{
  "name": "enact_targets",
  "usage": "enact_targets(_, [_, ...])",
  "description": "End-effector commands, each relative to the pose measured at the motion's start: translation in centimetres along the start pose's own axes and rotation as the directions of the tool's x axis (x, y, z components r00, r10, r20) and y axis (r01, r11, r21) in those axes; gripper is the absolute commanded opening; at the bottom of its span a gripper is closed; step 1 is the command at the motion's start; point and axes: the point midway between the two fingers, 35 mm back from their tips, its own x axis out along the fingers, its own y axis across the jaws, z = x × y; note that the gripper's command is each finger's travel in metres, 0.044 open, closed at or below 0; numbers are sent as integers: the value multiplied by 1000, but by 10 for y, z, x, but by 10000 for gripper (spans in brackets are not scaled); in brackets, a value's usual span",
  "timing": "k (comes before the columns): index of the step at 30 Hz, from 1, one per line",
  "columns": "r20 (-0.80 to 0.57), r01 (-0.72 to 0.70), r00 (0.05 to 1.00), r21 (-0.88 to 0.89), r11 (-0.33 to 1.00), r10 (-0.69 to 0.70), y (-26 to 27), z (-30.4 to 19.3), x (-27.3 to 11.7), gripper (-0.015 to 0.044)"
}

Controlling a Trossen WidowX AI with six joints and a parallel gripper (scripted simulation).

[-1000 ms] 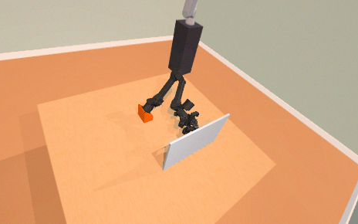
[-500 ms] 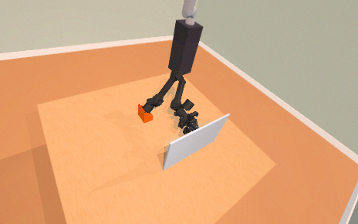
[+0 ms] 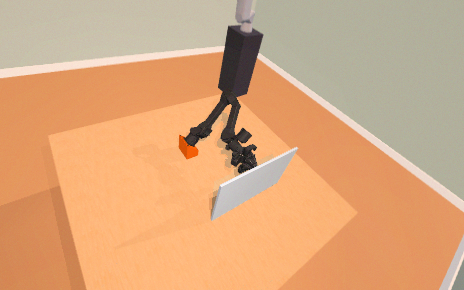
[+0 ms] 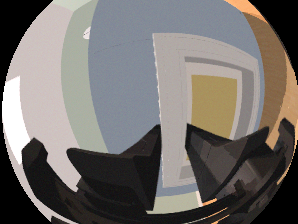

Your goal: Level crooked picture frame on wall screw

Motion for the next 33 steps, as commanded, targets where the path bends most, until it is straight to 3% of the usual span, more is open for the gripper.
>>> enact_targets(1, [0,0,1000,-4,1000,0,0,0,0,158])
enact_targets(5, [0,0,1000,-4,1000,0,0,0,0,260])
enact_targets(10, [0,0,1000,-22,1000,0,1,-1,-6,260])
enact_targets(22, [5,7,1000,-323,946,-6,-8,0,-99,260])
enact_targets(27, [-5,3,1000,-301,953,-4,-1,-1,-96,260])
enact_targets(33, [-38,2,999,-313,950,-15,26,4,-124,260])
